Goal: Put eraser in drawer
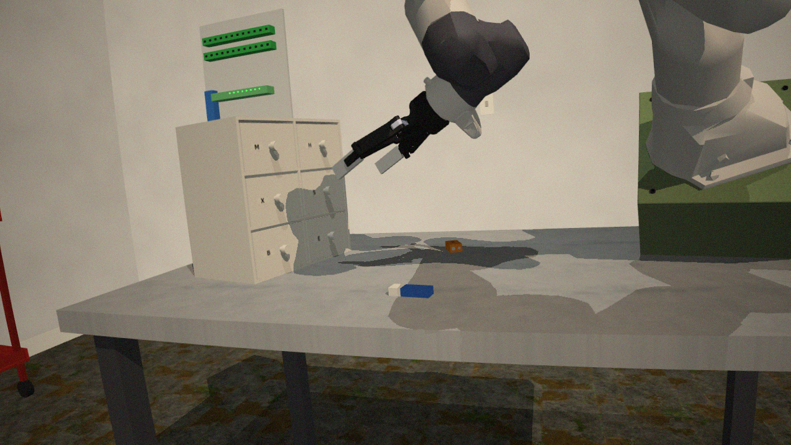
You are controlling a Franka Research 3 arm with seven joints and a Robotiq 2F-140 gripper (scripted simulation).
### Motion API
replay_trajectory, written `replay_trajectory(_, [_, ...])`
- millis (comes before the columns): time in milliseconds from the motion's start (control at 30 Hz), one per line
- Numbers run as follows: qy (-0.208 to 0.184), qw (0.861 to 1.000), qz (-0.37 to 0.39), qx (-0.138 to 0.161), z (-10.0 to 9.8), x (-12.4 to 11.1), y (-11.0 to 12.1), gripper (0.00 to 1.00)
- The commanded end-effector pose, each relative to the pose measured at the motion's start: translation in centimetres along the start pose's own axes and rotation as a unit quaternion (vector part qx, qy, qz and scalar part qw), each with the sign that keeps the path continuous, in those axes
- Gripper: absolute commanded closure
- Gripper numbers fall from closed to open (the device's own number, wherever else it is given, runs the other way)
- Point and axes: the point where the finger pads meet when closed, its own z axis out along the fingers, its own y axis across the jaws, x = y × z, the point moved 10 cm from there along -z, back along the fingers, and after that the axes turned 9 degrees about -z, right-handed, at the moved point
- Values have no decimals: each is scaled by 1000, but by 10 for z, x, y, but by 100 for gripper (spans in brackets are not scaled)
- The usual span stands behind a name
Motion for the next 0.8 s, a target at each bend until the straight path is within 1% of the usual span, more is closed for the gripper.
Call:
replay_trajectory(0, [-1,1000,-1,1,0,0,-1,0])
replay_trajectory(567, [0,1000,-1,1,-1,0,-1,0])
replay_trajectory(767, [14,1000,-1,-2,-4,-4,-1,0])
